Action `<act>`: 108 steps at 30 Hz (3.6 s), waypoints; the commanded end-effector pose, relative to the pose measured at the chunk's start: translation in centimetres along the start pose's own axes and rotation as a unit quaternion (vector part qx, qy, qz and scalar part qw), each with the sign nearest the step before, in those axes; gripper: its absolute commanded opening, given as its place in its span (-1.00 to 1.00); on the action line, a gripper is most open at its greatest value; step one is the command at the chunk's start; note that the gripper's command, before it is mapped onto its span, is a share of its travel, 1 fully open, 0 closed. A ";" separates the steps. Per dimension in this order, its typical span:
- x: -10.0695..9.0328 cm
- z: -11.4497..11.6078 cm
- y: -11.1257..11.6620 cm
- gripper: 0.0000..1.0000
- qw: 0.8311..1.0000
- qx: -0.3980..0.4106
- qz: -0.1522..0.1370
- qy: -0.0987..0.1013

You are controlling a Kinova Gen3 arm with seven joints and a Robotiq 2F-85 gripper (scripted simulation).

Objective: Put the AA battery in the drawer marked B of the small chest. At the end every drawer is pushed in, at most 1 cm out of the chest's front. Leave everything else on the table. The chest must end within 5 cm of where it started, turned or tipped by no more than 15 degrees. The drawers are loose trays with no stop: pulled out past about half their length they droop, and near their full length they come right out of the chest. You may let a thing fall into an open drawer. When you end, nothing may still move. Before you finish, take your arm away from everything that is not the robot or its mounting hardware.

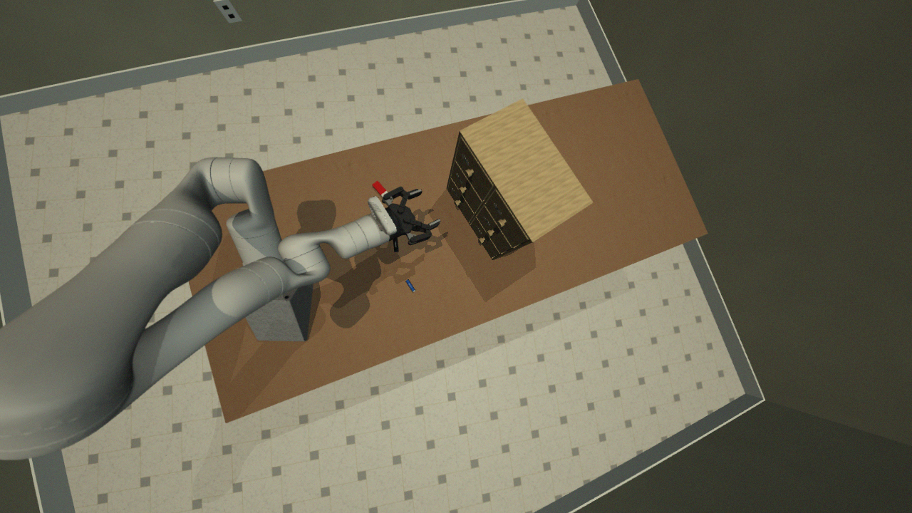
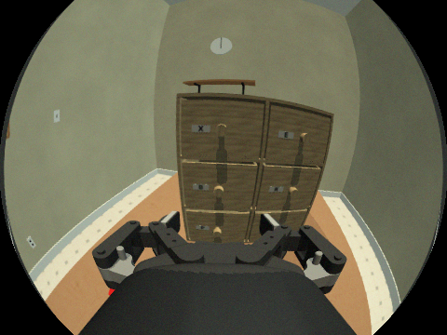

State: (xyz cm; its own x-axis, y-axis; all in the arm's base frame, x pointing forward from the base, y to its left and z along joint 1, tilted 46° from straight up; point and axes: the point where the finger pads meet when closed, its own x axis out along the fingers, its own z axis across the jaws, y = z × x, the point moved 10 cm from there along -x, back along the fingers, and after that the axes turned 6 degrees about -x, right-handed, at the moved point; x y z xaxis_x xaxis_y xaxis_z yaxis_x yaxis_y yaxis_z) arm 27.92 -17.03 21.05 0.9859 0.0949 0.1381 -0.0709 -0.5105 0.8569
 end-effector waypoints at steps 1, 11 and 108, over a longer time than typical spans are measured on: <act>0.2 -0.2 -0.3 1.00 1.000 0.007 0.004 0.004; 0.3 -0.3 -0.5 1.00 1.000 0.007 0.008 0.003; 7.1 -0.2 0.0 -0.34 1.000 0.007 0.008 0.003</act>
State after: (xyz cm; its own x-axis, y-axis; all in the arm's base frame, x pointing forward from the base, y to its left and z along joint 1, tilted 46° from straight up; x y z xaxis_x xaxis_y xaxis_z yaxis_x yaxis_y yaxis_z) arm 34.87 -16.14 22.15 0.9837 0.0926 0.1541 -0.0834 -0.5243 0.8474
